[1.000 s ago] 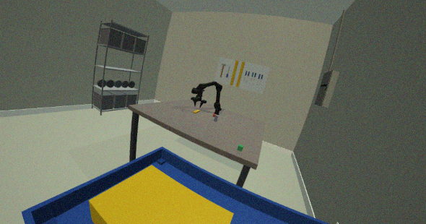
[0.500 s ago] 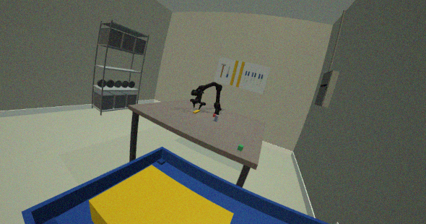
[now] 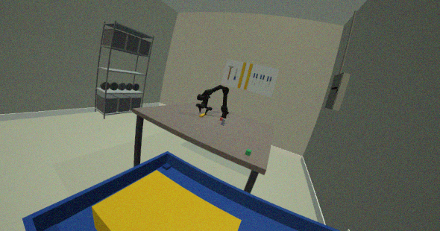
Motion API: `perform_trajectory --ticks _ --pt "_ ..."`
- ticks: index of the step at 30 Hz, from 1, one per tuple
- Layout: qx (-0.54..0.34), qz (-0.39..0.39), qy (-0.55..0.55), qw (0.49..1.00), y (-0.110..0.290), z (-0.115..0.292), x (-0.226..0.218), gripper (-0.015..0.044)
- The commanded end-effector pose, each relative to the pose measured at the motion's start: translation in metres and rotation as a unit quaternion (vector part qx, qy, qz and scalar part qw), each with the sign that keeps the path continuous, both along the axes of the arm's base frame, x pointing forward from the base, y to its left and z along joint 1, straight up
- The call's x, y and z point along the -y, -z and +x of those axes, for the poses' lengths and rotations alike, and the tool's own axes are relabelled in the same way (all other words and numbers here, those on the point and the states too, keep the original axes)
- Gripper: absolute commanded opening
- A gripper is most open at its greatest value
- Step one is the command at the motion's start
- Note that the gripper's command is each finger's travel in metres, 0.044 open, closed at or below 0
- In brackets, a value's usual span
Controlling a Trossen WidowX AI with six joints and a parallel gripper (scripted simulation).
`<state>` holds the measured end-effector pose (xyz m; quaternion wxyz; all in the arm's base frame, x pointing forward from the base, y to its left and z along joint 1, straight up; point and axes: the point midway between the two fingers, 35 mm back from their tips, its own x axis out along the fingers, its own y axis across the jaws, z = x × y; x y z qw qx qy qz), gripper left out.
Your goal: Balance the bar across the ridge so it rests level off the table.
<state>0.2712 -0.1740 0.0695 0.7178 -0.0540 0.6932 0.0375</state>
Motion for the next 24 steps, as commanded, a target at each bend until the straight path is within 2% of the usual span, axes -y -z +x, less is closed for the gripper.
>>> perform_trajectory --ticks 1,24 --pt "-0.006 0.002 -0.003 1.0 0.01 -0.001 0.0 0.0315" --pt "-0.006 0.002 -0.003 1.0 0.021 -0.001 0.0 0.0315"
